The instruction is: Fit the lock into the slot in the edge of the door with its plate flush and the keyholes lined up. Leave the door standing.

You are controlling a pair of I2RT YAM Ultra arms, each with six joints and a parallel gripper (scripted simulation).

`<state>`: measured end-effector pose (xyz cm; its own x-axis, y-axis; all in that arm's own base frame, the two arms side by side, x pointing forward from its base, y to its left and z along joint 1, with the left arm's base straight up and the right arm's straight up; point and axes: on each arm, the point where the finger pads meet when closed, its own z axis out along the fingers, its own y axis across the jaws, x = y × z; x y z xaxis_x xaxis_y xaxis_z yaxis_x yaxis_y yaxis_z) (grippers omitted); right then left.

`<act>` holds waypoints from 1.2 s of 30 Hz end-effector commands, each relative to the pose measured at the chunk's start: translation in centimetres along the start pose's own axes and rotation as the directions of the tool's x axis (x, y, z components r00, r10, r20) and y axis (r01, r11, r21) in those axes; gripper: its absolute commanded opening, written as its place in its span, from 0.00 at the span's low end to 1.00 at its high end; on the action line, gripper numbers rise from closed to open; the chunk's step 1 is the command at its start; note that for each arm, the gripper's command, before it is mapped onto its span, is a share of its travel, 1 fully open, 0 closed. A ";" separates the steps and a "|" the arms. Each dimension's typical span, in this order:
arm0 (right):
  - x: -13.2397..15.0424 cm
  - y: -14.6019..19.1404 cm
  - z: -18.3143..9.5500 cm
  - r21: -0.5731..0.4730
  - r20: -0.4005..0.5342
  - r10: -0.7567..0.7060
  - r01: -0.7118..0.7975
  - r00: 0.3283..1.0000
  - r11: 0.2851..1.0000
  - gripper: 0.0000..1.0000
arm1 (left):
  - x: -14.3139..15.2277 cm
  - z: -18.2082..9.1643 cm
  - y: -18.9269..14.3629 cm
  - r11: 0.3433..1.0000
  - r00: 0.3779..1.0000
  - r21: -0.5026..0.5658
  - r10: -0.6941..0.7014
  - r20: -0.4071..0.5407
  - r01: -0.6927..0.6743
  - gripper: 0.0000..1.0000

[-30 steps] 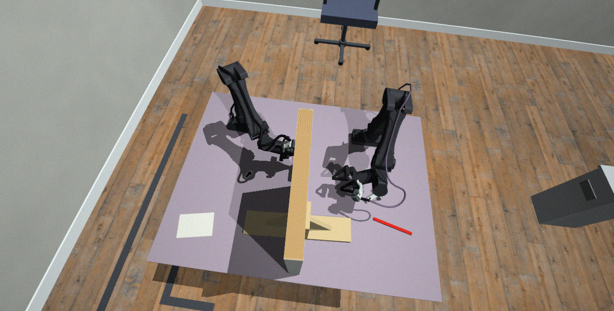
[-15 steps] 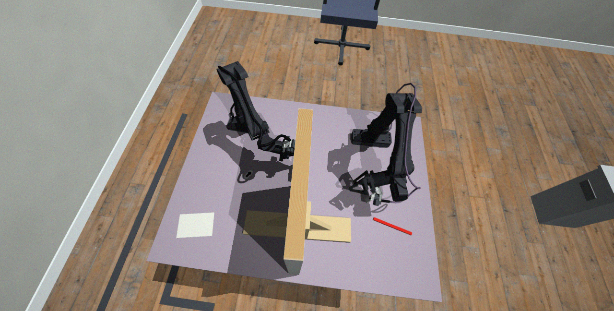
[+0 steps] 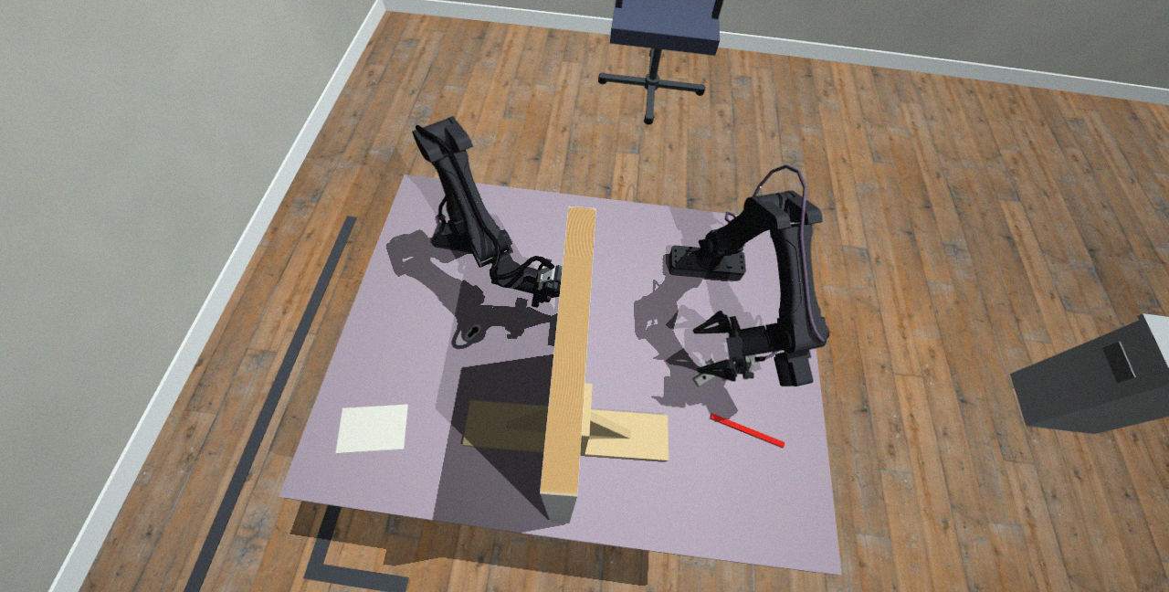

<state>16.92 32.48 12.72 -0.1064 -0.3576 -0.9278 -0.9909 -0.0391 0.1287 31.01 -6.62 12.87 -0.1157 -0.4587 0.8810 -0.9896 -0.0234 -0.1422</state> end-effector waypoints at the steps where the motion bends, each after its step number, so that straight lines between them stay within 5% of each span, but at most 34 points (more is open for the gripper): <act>1: -2.6 0.1 -0.1 -0.014 0.075 -0.083 0.084 0.994 0.996 0.00 | 1.2 -0.1 0.8 0.992 0.993 -0.079 -0.105 -0.048 0.101 1.00; 36: -2.6 0.1 -0.1 -0.014 0.075 -0.083 0.084 0.994 0.996 0.00 | 1.5 -0.3 0.6 0.995 0.996 -0.067 -0.082 -0.044 0.079 1.00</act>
<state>16.92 32.48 12.72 -0.1064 -0.3576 -0.9278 -0.9909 -0.0391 0.1287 29.53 -7.07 13.37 0.0028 -0.4102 0.9120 -1.0000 -0.0080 -0.0005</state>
